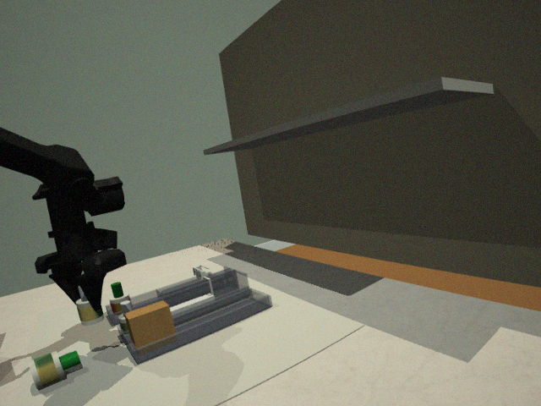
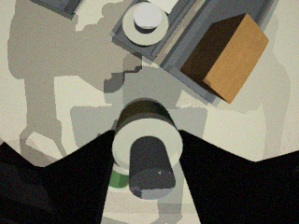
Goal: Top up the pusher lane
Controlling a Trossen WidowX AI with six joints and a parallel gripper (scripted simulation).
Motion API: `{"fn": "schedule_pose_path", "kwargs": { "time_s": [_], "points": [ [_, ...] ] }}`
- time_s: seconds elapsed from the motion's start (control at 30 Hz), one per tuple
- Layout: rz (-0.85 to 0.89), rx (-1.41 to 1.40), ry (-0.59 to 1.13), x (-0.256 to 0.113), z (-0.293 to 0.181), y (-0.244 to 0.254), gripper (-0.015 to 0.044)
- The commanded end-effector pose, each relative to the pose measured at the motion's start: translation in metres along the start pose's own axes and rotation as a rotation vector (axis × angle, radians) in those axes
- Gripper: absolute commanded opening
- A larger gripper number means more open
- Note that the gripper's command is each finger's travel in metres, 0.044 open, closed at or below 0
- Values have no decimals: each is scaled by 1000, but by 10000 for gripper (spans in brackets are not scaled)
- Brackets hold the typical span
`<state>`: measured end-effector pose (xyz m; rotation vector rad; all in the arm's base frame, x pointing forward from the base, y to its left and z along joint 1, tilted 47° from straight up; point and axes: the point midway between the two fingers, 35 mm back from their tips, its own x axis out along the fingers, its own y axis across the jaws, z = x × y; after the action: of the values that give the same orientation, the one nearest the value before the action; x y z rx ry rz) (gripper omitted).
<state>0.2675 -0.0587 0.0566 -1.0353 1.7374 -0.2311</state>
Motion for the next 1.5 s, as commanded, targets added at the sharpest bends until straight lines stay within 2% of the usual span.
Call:
{"fn": "schedule_pose_path", "kwargs": {
  "time_s": [0.0, 0.47, 0.67, 0.9, 1.47],
  "points": [
    [2, 109, -10, 2, 10, 4, 0],
    [3, 545, -10, 20, 41, 24, 0],
    [3, 550, -10, 22, 41, 24, 0],
    [1, 551, -9, 44, 41, 23, 0],
    [1, 551, -10, 45, 47, 20, 0]
  ]
}}
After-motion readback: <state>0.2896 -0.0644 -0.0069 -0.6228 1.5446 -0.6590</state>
